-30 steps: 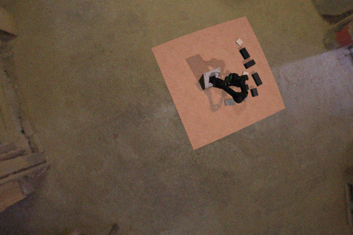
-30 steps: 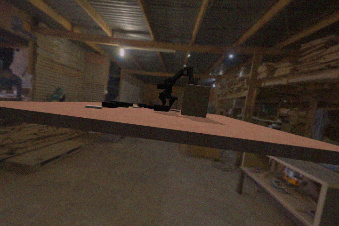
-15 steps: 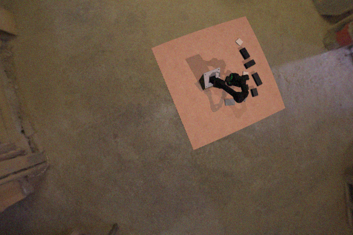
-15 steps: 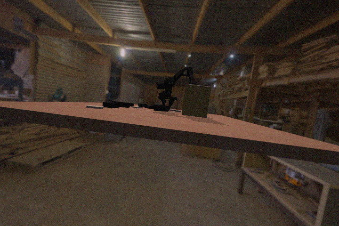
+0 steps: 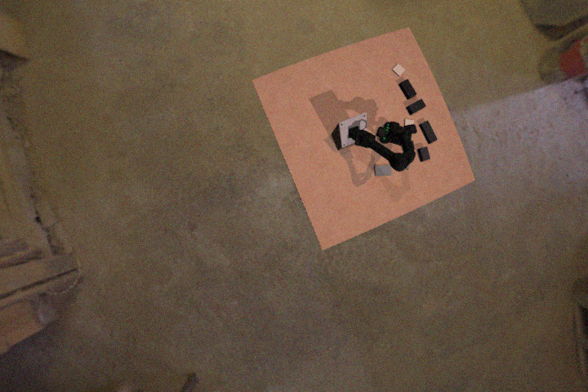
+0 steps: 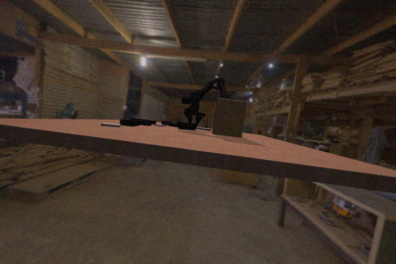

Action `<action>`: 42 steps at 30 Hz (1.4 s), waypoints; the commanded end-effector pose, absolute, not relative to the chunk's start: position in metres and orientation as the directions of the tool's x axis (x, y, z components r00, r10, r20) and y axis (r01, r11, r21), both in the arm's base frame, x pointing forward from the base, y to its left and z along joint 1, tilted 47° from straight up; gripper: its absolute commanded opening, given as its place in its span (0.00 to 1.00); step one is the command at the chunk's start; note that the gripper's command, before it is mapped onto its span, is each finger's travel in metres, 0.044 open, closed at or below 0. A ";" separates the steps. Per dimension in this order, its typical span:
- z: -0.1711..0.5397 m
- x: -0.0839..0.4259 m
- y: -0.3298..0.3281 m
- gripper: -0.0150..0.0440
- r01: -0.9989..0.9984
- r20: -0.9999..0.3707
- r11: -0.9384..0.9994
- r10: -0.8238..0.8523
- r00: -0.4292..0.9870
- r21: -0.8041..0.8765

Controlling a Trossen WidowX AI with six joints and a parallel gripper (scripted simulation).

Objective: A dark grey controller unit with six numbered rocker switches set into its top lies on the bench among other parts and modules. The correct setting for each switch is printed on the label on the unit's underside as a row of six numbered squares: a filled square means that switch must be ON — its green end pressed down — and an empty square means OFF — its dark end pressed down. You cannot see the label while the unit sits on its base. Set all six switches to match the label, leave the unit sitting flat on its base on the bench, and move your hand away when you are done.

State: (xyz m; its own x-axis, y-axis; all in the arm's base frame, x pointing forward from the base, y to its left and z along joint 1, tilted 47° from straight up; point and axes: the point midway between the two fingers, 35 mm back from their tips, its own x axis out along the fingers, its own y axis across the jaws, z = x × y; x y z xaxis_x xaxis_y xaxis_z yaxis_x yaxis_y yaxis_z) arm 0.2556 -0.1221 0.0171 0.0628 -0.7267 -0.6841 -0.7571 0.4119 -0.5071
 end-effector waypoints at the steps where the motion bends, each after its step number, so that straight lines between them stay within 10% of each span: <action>1: 0.017 0.255 -0.122 0.39 -0.758 -0.684 0.412 -0.727 0.062 -0.506; 15: 0.045 0.252 -0.092 1.00 -0.751 -0.685 0.414 -0.725 0.070 -0.515; 27: 0.051 0.251 -0.086 1.00 -0.750 -0.684 0.413 -0.726 0.071 -0.517; 42: 0.031 0.315 -0.092 0.33 -0.730 -0.684 0.428 -0.725 0.074 -0.533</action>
